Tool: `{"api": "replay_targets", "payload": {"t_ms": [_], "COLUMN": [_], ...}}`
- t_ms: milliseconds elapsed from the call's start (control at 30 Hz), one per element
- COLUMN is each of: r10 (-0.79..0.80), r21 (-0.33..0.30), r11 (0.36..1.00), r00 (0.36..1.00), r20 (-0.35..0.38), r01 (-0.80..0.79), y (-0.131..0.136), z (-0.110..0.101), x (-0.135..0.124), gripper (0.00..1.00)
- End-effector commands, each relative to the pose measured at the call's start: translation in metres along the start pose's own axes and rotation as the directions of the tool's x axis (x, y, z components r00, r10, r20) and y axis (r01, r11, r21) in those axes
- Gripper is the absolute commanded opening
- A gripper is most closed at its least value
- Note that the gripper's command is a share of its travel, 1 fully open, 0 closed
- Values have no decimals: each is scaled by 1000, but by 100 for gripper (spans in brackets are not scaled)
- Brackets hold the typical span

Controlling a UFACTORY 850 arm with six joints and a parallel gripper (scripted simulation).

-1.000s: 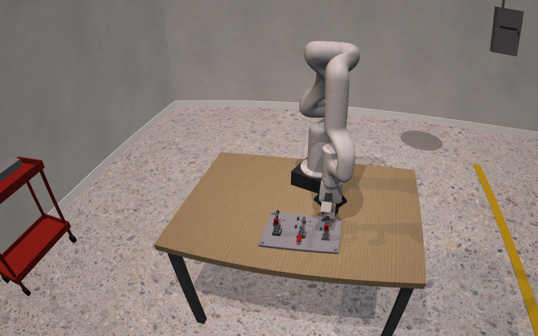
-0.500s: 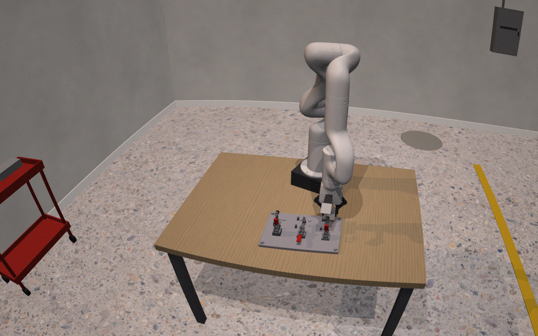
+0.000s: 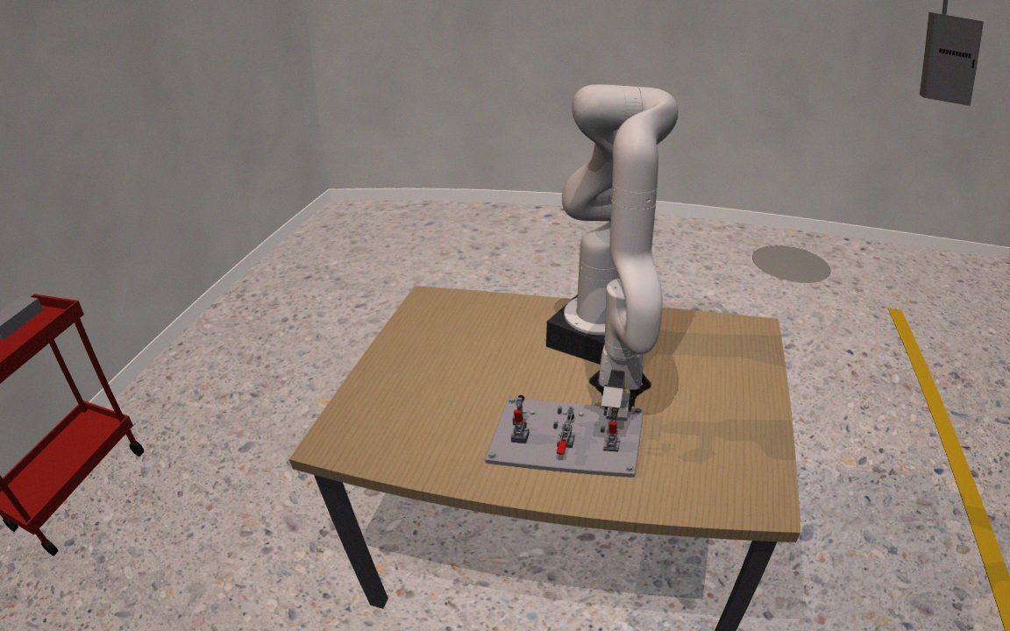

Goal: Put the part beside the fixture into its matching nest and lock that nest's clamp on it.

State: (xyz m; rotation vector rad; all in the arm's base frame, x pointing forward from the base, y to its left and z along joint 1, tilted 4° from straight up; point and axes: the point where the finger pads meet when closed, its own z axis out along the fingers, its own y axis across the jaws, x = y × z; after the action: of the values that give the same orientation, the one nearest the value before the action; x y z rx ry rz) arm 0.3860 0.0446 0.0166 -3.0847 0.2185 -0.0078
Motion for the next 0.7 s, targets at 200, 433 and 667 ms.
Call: {"api": "replay_targets", "payload": {"t_ms": [200, 433, 667], "r10": [0, 0, 0], "r21": [11, 11, 11], "r11": [1000, 1000, 1000], "r00": [1000, 1000, 1000], "r20": [-22, -22, -22], "r01": [1, 1, 1], "y": [0, -1, -1], "z": [14, 23, 32], "x": [1, 2, 2], "gripper": [0, 0, 0]}}
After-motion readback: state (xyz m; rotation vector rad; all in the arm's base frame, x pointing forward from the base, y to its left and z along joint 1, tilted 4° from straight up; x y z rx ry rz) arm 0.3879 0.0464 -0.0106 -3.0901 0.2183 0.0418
